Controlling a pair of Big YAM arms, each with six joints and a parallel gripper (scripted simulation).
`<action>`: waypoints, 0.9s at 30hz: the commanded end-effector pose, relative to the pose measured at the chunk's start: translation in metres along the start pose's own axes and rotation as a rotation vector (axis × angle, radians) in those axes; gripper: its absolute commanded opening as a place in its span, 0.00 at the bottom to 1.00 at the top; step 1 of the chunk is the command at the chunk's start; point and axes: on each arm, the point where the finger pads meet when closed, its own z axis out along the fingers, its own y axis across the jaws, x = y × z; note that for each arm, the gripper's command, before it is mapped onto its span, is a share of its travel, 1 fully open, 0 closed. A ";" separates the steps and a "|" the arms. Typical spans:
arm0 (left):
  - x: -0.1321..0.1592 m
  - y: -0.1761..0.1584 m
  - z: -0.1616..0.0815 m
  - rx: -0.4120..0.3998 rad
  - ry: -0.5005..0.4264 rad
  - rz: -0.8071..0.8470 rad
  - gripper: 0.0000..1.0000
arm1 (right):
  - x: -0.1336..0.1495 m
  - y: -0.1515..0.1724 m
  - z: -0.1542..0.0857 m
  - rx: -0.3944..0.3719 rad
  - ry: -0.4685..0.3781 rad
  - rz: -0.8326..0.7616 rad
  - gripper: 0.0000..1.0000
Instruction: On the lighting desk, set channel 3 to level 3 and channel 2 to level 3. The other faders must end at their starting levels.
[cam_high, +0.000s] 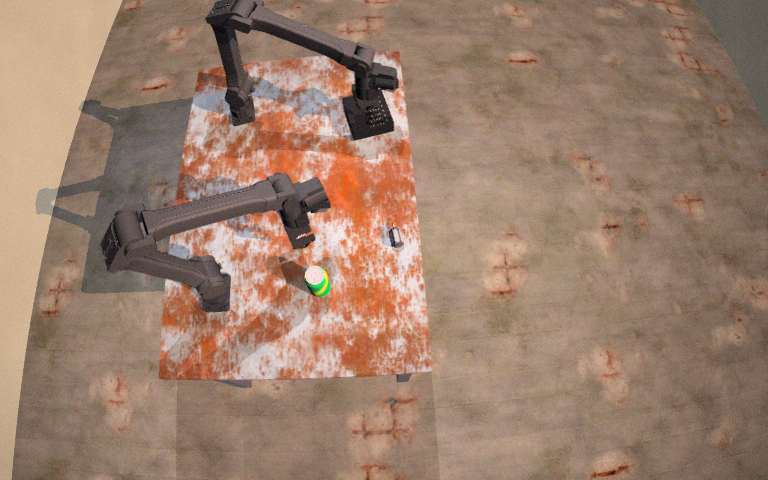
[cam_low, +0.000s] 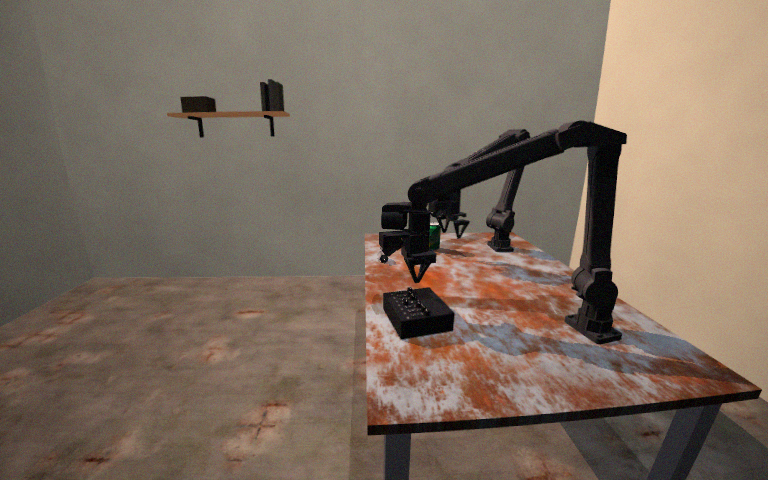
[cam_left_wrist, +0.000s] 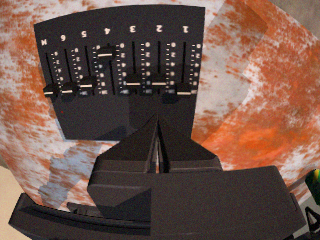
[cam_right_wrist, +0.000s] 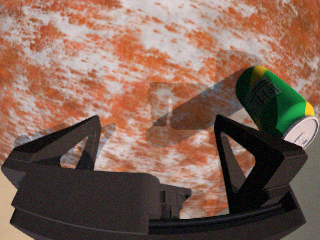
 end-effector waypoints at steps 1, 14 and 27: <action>-0.006 -0.008 0.001 0.006 -0.020 -0.005 0.00 | -0.011 0.001 -0.011 -0.002 -0.033 0.000 1.00; -0.006 -0.009 0.007 0.009 -0.024 -0.003 0.00 | -0.011 0.001 -0.011 -0.002 -0.033 0.000 1.00; -0.009 -0.011 0.013 0.010 -0.027 -0.002 0.00 | -0.011 0.001 -0.011 -0.002 -0.033 0.000 1.00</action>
